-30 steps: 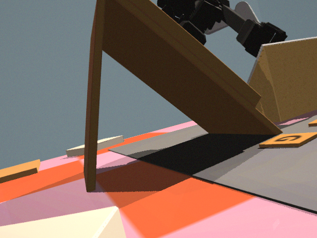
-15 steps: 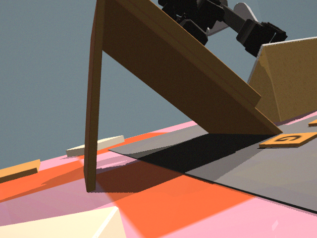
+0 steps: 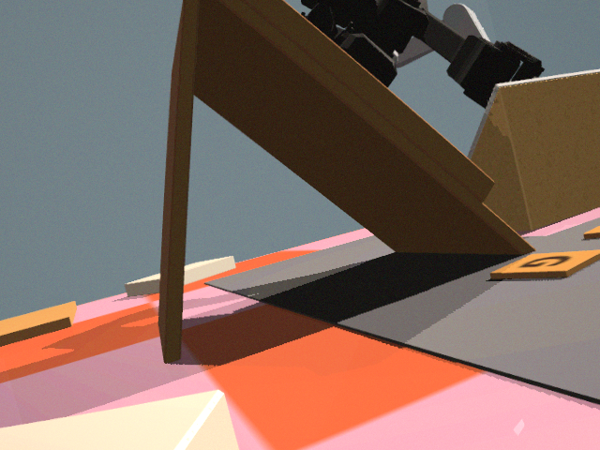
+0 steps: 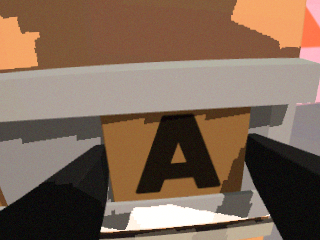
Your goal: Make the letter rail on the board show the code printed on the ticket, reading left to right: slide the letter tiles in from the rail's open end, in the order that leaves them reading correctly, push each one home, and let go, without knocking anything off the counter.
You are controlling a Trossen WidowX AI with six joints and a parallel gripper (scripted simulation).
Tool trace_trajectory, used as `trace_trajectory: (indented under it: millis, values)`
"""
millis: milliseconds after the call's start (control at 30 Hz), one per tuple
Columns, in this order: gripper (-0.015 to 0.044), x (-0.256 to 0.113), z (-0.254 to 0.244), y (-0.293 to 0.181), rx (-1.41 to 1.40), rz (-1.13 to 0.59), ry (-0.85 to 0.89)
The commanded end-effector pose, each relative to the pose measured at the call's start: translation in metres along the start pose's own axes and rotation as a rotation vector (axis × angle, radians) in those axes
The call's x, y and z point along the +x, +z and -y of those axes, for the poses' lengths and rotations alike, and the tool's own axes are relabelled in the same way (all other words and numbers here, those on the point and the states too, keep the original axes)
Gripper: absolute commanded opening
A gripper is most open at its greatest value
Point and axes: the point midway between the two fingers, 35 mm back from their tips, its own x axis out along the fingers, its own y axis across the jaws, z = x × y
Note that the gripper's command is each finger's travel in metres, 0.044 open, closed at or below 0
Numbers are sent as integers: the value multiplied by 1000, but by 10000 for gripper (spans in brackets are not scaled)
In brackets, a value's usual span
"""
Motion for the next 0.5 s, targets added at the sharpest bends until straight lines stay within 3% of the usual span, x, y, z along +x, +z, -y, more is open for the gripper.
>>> trace_trajectory:
  millis: [0, 467]
  values:
    - [0, 0, -2, 0, 4, -1, -2]
    - [0, 0, -9, 0, 4, -1, -2]
